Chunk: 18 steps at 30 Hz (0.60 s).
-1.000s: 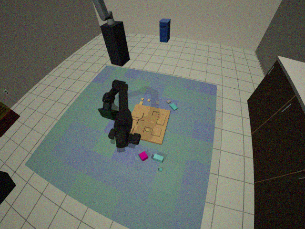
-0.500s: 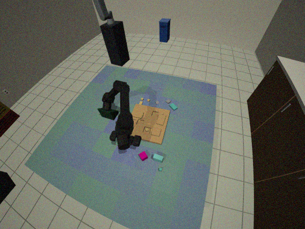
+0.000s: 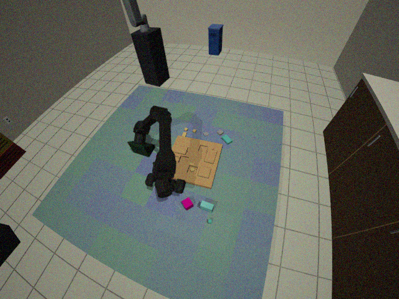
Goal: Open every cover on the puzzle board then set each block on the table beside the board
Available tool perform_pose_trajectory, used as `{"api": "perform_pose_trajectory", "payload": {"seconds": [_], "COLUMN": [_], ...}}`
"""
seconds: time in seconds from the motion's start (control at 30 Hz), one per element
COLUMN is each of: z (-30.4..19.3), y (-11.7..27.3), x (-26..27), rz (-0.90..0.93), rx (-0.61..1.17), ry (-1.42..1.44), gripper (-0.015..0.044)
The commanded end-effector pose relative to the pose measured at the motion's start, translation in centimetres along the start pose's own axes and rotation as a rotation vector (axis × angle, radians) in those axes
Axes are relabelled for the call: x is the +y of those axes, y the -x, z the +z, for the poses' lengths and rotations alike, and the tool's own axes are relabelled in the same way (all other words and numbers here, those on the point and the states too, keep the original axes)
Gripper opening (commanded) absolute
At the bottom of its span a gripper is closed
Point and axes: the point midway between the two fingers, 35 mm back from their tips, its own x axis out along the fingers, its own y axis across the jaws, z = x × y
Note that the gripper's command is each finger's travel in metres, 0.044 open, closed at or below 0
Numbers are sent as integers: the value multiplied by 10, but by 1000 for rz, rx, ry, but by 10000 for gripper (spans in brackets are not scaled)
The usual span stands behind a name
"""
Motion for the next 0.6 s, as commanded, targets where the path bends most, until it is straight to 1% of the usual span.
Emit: {"api": "perform_pose_trajectory", "payload": {"seconds": [0.0,0.57], "z": [1,4], "y": [-9,-36], "x": [1,3], "rz": [0,0], "rx": [-6,-8], "ry": [-6,-5], "gripper": [80,80]}}
